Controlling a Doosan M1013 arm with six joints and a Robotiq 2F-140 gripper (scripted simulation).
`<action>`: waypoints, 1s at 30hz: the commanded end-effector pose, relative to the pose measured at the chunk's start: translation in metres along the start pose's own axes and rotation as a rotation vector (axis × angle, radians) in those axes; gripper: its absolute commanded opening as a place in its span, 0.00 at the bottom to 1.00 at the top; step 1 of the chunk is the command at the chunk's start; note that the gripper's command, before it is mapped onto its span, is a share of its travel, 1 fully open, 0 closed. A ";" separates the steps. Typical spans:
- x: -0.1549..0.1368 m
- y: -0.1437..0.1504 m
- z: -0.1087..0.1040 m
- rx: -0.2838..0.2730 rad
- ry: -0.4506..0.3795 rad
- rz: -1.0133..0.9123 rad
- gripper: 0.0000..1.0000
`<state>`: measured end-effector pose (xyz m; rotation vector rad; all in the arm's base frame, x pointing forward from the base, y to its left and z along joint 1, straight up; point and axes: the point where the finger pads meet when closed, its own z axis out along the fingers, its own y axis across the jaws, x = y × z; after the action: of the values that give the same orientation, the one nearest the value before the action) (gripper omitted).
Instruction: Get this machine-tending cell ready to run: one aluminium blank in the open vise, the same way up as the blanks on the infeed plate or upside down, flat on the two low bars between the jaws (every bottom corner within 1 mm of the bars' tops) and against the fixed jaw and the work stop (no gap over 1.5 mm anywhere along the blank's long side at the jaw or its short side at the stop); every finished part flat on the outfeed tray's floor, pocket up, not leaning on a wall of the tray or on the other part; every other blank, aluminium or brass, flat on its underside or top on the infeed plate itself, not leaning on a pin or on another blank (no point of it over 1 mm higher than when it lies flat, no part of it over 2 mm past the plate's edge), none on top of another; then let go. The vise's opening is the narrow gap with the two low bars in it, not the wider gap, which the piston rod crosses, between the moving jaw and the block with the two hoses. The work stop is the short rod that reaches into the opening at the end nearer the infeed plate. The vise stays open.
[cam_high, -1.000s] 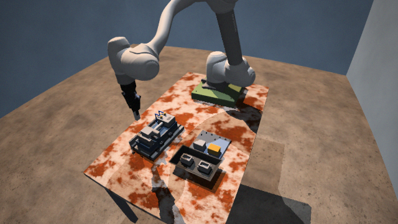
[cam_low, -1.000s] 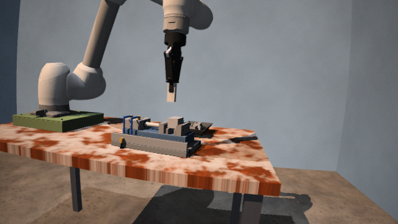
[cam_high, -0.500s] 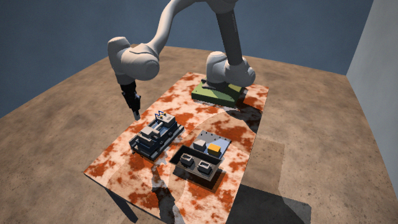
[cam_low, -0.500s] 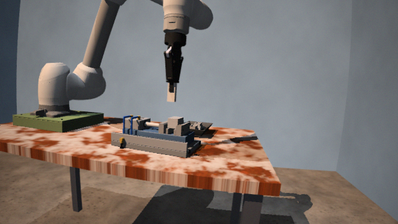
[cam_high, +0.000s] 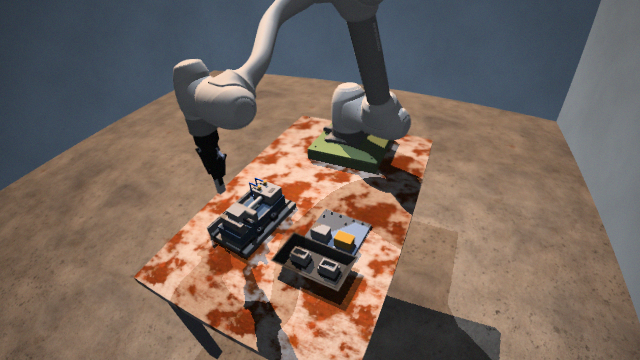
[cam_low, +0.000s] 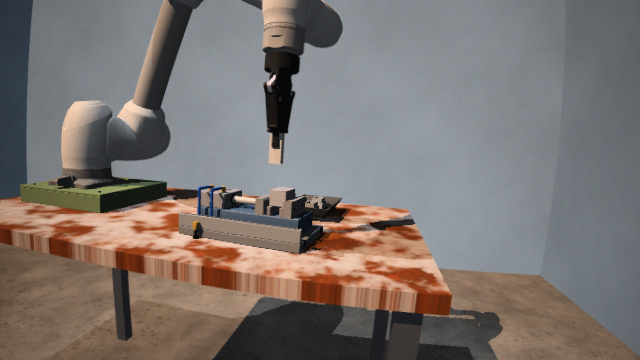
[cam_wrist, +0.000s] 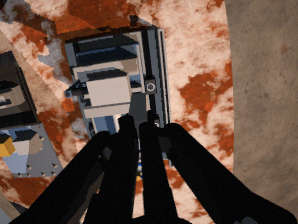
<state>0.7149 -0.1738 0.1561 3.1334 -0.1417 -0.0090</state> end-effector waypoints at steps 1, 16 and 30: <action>0.001 -0.003 -0.004 -0.001 0.003 -0.002 0.00; 0.001 -0.003 -0.004 -0.001 0.003 -0.002 0.00; 0.001 -0.003 0.005 -0.001 0.003 -0.002 0.00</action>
<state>0.7166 -0.1742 0.1558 3.1320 -0.1416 0.0001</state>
